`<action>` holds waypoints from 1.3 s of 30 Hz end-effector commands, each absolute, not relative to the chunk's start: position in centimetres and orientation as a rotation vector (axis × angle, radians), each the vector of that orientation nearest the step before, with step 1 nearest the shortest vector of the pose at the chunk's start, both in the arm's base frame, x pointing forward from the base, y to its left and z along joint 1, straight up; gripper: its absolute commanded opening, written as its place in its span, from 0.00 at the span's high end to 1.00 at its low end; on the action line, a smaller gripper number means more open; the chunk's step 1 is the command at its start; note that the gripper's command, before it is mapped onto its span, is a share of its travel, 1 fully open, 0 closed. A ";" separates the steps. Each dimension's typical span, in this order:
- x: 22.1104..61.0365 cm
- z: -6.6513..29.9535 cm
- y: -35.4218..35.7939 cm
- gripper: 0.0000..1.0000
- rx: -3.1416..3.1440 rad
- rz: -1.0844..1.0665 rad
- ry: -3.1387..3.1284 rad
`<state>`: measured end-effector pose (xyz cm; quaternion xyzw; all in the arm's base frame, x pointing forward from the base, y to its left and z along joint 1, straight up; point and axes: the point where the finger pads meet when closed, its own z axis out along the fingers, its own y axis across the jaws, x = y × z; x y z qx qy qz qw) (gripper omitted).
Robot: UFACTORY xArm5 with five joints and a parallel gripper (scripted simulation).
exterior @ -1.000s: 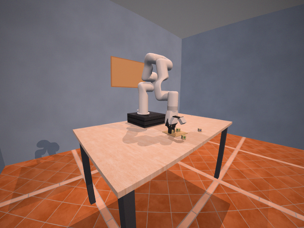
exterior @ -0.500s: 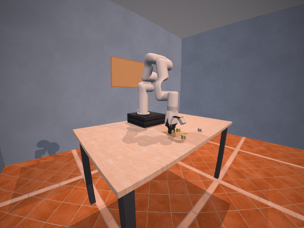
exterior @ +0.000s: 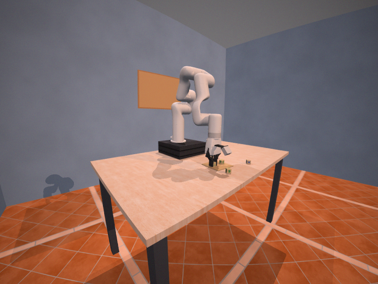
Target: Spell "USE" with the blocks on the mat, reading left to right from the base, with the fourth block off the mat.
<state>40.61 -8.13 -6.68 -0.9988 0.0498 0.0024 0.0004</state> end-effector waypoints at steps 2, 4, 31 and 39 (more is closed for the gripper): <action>40.7 -6.6 -8.2 0.79 -3.137 0.003 0.156; 40.7 -6.6 -8.2 0.79 -3.137 0.003 0.156; 40.7 -6.6 -8.2 0.58 -3.137 0.003 0.156; 40.7 -6.5 -8.2 0.58 -3.137 0.003 0.156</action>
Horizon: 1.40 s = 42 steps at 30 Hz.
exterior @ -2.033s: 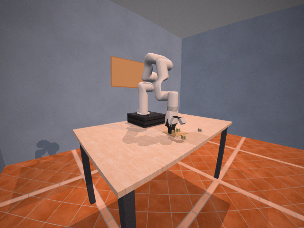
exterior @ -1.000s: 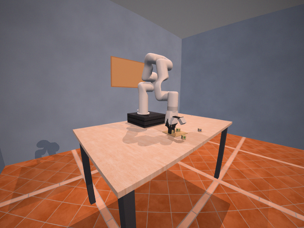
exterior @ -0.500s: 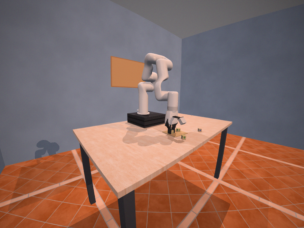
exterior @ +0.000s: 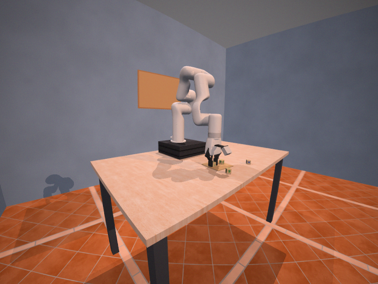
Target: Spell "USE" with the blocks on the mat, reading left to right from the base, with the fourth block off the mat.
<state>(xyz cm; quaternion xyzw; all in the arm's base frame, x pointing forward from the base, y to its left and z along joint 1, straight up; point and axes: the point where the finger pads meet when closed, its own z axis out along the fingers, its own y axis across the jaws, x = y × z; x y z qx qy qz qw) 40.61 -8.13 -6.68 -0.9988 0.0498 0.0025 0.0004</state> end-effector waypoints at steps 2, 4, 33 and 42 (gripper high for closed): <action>40.7 -6.3 -8.2 0.58 -3.137 0.003 0.156; 40.7 -6.3 -8.2 0.58 -3.137 0.003 0.156; 40.8 2.4 -8.2 0.00 -3.137 0.002 0.156; 40.8 2.4 -8.2 0.00 -3.137 0.002 0.156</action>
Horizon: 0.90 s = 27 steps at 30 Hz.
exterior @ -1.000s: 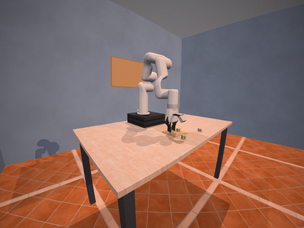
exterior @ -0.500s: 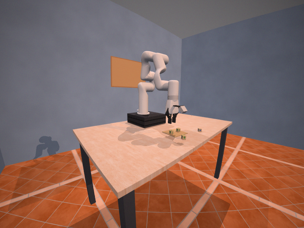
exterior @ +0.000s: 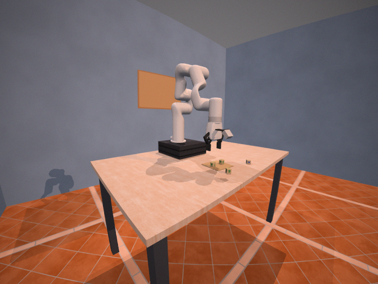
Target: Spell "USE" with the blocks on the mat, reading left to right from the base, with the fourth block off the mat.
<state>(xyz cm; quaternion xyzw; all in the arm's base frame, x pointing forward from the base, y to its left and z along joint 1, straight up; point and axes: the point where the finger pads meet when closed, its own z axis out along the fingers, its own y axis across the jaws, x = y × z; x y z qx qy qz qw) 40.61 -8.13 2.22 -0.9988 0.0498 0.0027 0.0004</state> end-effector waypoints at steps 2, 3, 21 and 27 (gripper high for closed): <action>40.8 2.4 -8.2 0.00 -3.137 0.002 0.156; 40.8 2.4 -8.2 0.00 -3.137 0.002 0.156; 46.0 2.1 -9.1 0.00 -3.091 0.002 0.561; 48.9 1.7 -9.6 0.00 -3.038 0.002 0.800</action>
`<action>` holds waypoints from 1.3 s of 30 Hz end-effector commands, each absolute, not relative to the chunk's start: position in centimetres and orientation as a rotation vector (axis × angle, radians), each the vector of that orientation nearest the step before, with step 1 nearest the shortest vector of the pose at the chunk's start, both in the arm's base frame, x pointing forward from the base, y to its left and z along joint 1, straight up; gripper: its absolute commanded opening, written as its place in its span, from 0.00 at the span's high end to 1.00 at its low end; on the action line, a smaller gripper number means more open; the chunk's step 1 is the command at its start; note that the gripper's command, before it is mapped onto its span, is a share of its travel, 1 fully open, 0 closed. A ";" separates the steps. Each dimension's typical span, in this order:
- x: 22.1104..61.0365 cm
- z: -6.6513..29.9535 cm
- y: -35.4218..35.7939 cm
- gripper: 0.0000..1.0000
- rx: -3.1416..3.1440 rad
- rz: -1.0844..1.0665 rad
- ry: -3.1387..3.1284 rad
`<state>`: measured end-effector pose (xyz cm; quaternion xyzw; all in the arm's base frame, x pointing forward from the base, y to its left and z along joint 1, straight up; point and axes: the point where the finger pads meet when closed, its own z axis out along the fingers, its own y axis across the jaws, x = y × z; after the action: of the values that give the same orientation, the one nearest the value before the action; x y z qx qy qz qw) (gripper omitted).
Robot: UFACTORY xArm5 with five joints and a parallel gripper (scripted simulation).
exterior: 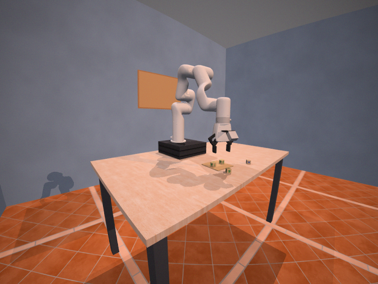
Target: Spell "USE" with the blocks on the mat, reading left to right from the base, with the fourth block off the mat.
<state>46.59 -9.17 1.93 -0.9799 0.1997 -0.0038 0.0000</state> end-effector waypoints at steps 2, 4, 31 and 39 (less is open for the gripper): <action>49.4 1.6 -9.6 0.00 -3.028 0.002 0.839; 50.5 1.4 -9.8 0.00 -3.001 0.002 0.931; 52.3 1.1 -10.1 0.37 -2.950 0.002 1.081; 52.3 1.1 -10.1 0.37 -2.950 0.002 1.081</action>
<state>52.13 -10.08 0.89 -0.9389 0.3440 0.0028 -0.0005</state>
